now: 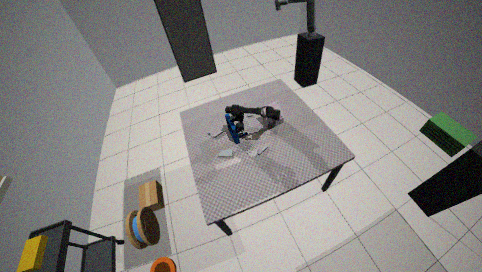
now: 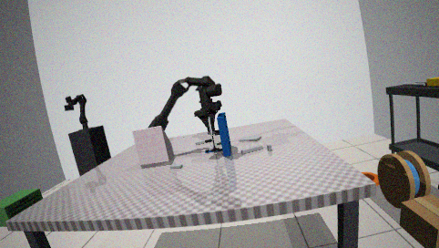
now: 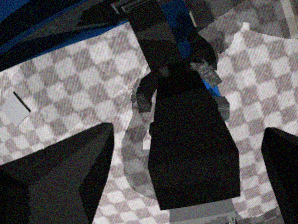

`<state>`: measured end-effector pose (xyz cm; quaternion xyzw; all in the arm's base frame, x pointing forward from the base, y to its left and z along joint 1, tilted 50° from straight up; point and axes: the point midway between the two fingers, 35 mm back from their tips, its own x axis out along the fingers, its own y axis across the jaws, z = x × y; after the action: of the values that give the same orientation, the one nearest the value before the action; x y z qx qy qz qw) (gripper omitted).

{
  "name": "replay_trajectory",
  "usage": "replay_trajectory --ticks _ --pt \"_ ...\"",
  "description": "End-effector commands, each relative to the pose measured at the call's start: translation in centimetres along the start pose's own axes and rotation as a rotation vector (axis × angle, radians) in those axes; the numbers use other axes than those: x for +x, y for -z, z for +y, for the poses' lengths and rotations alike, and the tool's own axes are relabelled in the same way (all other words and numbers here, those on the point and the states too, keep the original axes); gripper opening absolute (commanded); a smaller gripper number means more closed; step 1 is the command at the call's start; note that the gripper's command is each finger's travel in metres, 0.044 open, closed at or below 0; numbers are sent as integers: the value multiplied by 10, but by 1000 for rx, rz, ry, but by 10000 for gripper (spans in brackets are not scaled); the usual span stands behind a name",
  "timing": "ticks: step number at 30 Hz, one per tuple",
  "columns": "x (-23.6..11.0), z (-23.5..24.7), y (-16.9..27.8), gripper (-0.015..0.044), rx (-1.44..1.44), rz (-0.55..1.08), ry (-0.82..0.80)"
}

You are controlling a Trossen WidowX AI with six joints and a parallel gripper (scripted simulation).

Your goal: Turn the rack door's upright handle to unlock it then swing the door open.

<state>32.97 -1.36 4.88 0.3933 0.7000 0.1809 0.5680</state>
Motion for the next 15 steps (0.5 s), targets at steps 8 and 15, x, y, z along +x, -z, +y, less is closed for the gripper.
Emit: replay_trajectory --ticks 8,15 --pt "0 0 0 298 562 0 -3" --pt "0 0 0 298 909 0 -3"
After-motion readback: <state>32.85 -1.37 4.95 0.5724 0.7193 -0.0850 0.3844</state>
